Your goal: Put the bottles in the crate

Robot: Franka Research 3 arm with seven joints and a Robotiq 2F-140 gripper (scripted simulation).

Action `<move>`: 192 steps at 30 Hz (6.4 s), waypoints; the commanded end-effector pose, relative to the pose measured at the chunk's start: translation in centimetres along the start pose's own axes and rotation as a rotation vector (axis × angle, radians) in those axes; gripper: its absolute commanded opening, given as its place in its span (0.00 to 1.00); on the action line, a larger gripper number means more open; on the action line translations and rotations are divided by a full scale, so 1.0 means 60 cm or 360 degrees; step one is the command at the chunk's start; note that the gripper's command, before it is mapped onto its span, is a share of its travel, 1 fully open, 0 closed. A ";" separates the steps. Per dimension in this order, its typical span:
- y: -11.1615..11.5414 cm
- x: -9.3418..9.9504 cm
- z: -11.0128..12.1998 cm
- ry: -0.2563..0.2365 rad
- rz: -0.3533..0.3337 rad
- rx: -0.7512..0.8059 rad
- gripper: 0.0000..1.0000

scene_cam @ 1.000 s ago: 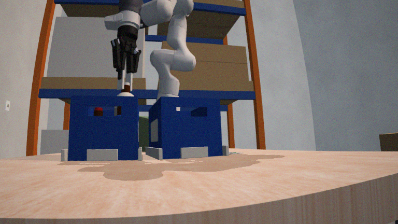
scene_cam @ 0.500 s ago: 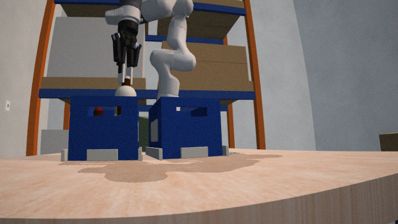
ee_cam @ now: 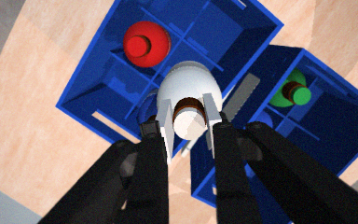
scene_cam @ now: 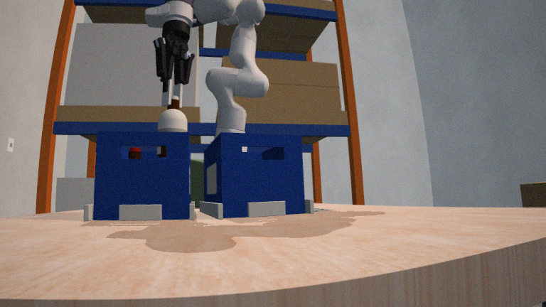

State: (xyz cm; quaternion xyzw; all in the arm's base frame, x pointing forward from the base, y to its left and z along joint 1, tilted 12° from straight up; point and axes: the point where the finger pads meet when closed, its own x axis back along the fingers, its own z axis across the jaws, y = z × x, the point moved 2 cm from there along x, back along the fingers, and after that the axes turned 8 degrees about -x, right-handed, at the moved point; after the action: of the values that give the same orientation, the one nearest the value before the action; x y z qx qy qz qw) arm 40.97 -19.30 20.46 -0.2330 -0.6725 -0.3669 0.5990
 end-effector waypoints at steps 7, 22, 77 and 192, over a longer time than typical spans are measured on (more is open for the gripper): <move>0.001 0.027 -0.001 -0.0002 0.0002 -0.0014 0.00; 0.001 0.063 -0.001 -0.0002 0.0002 -0.0014 0.00; 0.007 0.081 0.002 -0.0002 0.0002 -0.0014 0.00; 0.278 0.081 0.115 -0.0002 0.0002 -0.0014 0.00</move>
State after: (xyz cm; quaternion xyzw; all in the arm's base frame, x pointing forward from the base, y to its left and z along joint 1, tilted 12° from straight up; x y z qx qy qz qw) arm 48.02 -4.16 28.21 -0.2352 -0.6703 -0.3639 0.6024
